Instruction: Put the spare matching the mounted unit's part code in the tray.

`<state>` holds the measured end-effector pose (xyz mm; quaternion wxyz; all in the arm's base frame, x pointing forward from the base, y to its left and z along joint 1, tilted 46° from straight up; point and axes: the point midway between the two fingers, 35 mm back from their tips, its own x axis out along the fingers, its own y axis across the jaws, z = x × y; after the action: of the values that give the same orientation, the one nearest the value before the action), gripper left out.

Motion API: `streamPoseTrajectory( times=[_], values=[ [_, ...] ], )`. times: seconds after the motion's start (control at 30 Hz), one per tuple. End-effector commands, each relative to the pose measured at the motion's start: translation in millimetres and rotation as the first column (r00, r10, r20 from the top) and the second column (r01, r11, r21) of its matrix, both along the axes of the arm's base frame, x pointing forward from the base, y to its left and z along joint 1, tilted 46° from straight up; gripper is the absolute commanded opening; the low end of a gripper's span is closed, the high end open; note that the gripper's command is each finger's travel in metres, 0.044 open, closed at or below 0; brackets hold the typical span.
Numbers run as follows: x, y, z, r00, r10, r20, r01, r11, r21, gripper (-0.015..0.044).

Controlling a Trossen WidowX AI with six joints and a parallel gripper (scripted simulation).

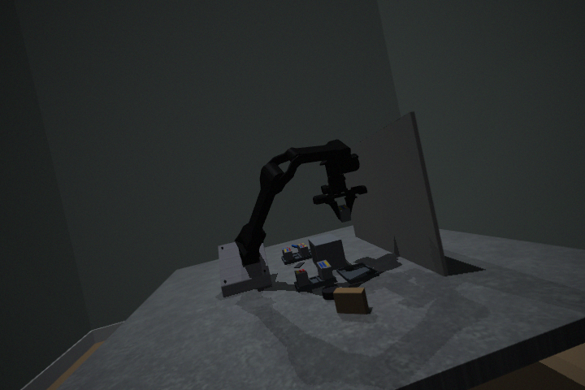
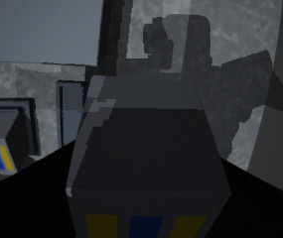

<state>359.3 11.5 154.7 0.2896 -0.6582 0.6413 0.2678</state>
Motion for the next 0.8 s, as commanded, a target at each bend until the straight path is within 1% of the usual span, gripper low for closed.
streamPoseTrajectory(
  times=[0.0,0.2,0.77],
  values=[
    [-9,-24,21,1.000,0.002,-0.008,-0.002,1.000,-0.016,0.0000],
    [-23,-56,48,1.000,-0.005,-0.009,0.005,0.999,-0.036,0.0000],
    [-21,-63,42,1.000,-0.006,-0.009,0.005,0.999,-0.034,0.0000]
  ],
)
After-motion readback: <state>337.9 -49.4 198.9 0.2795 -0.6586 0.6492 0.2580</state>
